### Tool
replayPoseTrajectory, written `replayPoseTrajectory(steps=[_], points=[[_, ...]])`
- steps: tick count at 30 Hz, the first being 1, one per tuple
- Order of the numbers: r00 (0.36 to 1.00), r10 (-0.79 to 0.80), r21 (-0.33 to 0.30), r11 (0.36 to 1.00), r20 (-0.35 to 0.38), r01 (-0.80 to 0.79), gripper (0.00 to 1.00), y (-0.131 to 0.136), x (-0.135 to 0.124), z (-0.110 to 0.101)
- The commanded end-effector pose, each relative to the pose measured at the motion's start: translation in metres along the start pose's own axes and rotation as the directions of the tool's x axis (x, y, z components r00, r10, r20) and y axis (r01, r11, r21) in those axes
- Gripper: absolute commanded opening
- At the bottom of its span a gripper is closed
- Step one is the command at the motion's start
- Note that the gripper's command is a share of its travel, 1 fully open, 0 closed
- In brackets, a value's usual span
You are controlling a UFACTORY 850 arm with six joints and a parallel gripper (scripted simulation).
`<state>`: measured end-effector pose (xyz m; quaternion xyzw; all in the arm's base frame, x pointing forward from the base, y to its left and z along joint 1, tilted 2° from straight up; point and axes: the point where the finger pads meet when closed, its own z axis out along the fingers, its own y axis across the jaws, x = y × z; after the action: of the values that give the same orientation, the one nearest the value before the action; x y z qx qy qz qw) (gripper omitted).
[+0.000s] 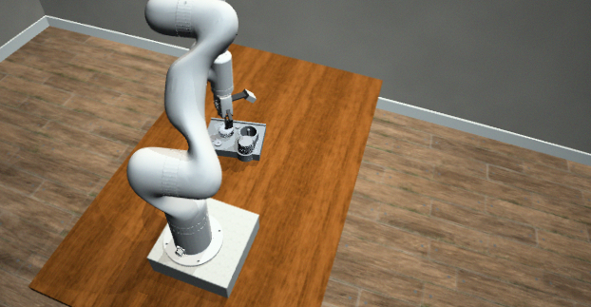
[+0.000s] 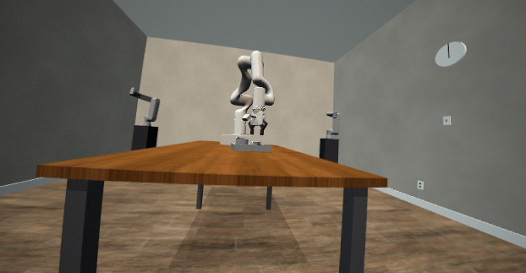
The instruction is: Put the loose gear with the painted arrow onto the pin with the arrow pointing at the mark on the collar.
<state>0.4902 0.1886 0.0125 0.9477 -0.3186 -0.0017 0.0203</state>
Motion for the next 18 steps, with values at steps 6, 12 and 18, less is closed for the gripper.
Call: replayPoseTrajectory(steps=[6, 12, 18], points=[[1.0, 0.0, 0.001, 1.0, -0.001, 0.0, 0.93, -0.001, 0.0, 0.011], [1.0, 0.0, 0.001, 1.0, -0.001, 0.0, 0.93, -0.001, 0.0, 0.016], [1.0, 0.0, 0.001, 1.0, -0.001, 0.0, 0.93, -0.001, 0.0, 0.022]])
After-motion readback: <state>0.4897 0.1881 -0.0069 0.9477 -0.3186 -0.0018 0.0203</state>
